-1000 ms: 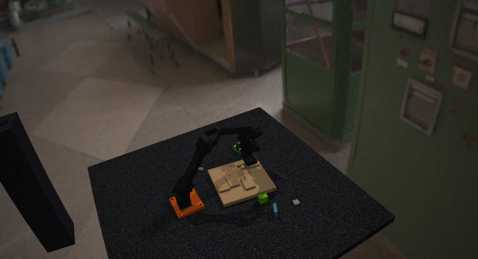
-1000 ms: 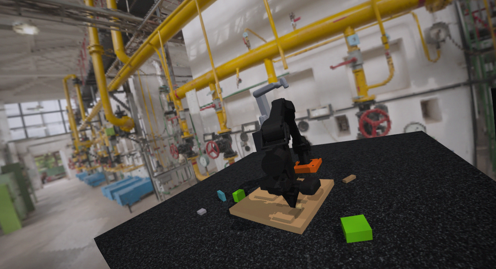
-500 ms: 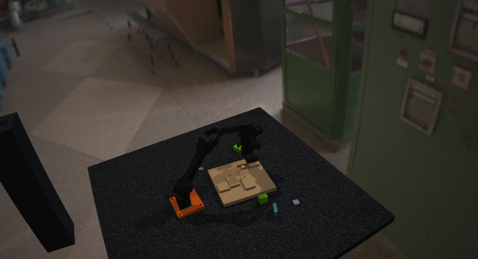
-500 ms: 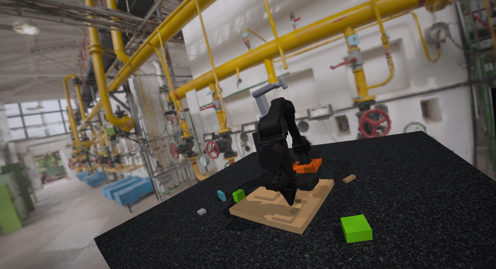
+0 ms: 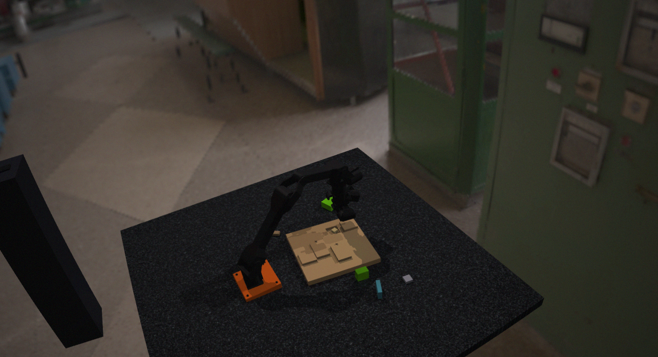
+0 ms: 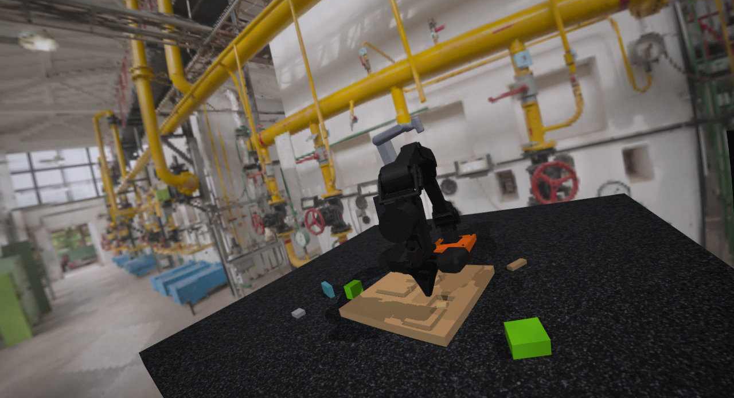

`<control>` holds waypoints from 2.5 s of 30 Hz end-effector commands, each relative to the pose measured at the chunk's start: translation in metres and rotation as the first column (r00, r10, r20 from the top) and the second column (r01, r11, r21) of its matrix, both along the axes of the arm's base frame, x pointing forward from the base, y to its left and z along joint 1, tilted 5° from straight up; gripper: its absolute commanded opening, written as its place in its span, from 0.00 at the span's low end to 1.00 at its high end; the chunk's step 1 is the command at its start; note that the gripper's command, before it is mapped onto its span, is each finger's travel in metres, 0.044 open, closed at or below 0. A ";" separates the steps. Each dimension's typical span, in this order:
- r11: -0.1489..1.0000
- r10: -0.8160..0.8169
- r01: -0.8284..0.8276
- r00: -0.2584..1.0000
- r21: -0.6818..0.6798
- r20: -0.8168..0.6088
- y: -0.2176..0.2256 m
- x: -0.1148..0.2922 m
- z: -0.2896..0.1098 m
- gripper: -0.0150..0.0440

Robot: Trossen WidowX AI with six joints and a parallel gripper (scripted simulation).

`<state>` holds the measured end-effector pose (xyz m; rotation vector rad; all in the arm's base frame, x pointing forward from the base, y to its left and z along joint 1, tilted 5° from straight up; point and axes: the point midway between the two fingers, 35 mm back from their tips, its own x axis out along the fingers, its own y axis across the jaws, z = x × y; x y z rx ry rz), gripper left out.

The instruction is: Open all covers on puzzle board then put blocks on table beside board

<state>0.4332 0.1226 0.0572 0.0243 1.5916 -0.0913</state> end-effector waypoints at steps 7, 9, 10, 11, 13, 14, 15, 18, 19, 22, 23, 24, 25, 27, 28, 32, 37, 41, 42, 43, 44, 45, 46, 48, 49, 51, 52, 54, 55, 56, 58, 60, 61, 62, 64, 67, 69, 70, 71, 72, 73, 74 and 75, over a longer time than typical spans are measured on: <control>1.000 -0.006 0.006 1.000 0.000 0.000 0.000 0.000 0.008 0.25; 0.998 -0.058 0.058 0.998 -0.002 0.002 -0.001 -0.005 0.011 0.25; 0.995 -0.097 0.097 0.995 -0.003 0.004 -0.002 -0.009 0.013 0.25; 0.991 -0.135 0.135 0.991 -0.003 0.005 -0.003 -0.013 0.015 0.25; 0.977 -0.213 0.213 0.977 -0.005 0.009 -0.005 -0.021 0.019 0.25; 0.968 -0.251 0.251 0.968 -0.006 0.010 -0.007 -0.025 0.021 0.25; 0.958 -0.288 0.288 0.957 -0.007 0.012 -0.008 -0.030 0.023 0.25; 0.917 -0.398 0.398 0.917 -0.008 0.018 -0.011 -0.043 0.027 0.25; 0.901 -0.433 0.433 0.901 -0.009 0.019 -0.012 -0.047 0.029 0.25; 0.845 -0.534 0.534 0.845 -0.010 0.025 -0.016 -0.061 0.032 0.25; 0.824 -0.566 0.567 0.824 -0.010 0.027 -0.017 -0.066 0.033 0.25; 0.801 -0.598 0.598 0.801 -0.010 0.029 -0.018 -0.071 0.034 0.25; 0.778 -0.628 0.629 0.777 -0.010 0.031 -0.020 -0.076 0.035 0.25; 0.726 -0.687 0.687 0.726 -0.010 0.035 -0.022 -0.086 0.036 0.25; 0.699 -0.715 0.715 0.698 -0.010 0.037 -0.024 -0.091 0.036 0.25; 0.578 -0.815 0.816 0.577 -0.008 0.045 -0.030 -0.111 0.037 0.25; 0.407 -0.912 0.913 0.407 -0.005 0.054 -0.037 -0.137 0.036 0.25; 0.259 -0.964 0.966 0.258 -0.001 0.062 -0.044 -0.159 0.034 0.25; 0.221 -0.973 0.975 0.220 0.000 0.063 -0.045 -0.164 0.033 0.25; 0.182 -0.981 0.983 0.181 0.002 0.065 -0.047 -0.170 0.032 0.25; 0.143 -0.988 0.990 0.143 0.003 0.067 -0.049 -0.175 0.031 0.25; 0.104 -0.992 0.995 0.104 0.004 0.068 -0.050 -0.181 0.029 0.25; 0.065 -0.995 0.998 0.064 0.006 0.070 -0.052 -0.186 0.028 0.25; 0.013 -0.997 1.000 0.013 0.008 0.072 -0.054 -0.193 0.026 0.25; 0.007 -0.997 1.000 0.006 0.008 0.072 -0.054 -0.194 0.026 0.25; 0.007 -0.997 1.000 0.006 0.008 0.072 -0.054 -0.194 0.026 0.25; 0.007 -0.997 1.000 0.006 0.008 0.072 -0.054 -0.194 0.026 0.25; 0.007 -0.997 1.000 0.006 0.008 0.072 -0.054 -0.194 0.026 0.25; 0.007 -0.997 1.000 0.006 0.008 0.072 -0.054 -0.194 0.026 0.25; 0.007 -0.997 1.000 0.006 0.008 0.072 -0.054 -0.194 0.026 0.25; 0.007 -0.997 1.000 0.006 0.008 0.072 -0.054 -0.194 0.026 0.25; 0.007 -0.997 1.000 0.006 0.008 0.072 -0.054 -0.194 0.026 0.25; 0.007 -0.997 1.000 0.006 0.008 0.072 -0.054 -0.194 0.026 0.25; 0.007 -0.997 1.000 0.006 0.008 0.072 -0.054 -0.194 0.026 0.25; 0.007 -0.997 1.000 0.006 0.008 0.072 -0.054 -0.194 0.026 0.25; 0.007 -0.997 1.000 0.006 0.008 0.072 -0.054 -0.194 0.026 0.25; 0.007 -0.997 1.000 0.006 0.008 0.072 -0.054 -0.194 0.026 0.25; 0.007 -0.997 1.000 0.006 0.008 0.072 -0.054 -0.194 0.026 0.25; 0.007 -0.997 1.000 0.006 0.008 0.072 -0.054 -0.194 0.026 0.25; 0.007 -0.997 1.000 0.006 0.008 0.072 -0.054 -0.194 0.026 0.25; 0.007 -0.997 1.000 0.006 0.008 0.072 -0.054 -0.194 0.026 0.25; 0.007 -0.997 1.000 0.006 0.008 0.072 -0.054 -0.194 0.026 0.25; 0.007 -0.997 1.000 0.006 0.008 0.072 -0.054 -0.194 0.026 0.25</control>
